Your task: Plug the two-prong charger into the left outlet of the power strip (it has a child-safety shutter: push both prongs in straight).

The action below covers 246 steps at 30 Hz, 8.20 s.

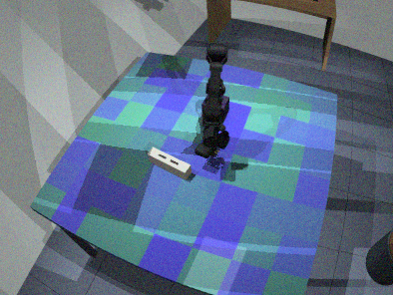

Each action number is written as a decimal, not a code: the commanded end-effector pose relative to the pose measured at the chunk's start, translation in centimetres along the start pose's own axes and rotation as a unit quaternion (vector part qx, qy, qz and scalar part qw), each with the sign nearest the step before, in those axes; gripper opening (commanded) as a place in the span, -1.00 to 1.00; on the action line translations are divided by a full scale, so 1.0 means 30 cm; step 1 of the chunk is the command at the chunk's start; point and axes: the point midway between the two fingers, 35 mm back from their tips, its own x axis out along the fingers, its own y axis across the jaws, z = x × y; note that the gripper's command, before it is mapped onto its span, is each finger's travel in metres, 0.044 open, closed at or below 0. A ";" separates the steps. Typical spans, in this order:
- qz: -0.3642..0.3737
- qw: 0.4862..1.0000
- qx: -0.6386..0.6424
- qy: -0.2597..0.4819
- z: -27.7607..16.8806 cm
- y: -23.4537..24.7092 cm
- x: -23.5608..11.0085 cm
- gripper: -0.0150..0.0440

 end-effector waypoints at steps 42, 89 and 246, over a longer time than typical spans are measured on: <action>0.012 0.988 0.152 -0.002 -0.071 -0.013 -0.153 -0.49; 0.039 0.820 0.572 0.001 -0.220 -0.082 -0.055 -0.49; 0.049 0.683 0.729 0.005 -0.304 -0.287 -0.013 -0.49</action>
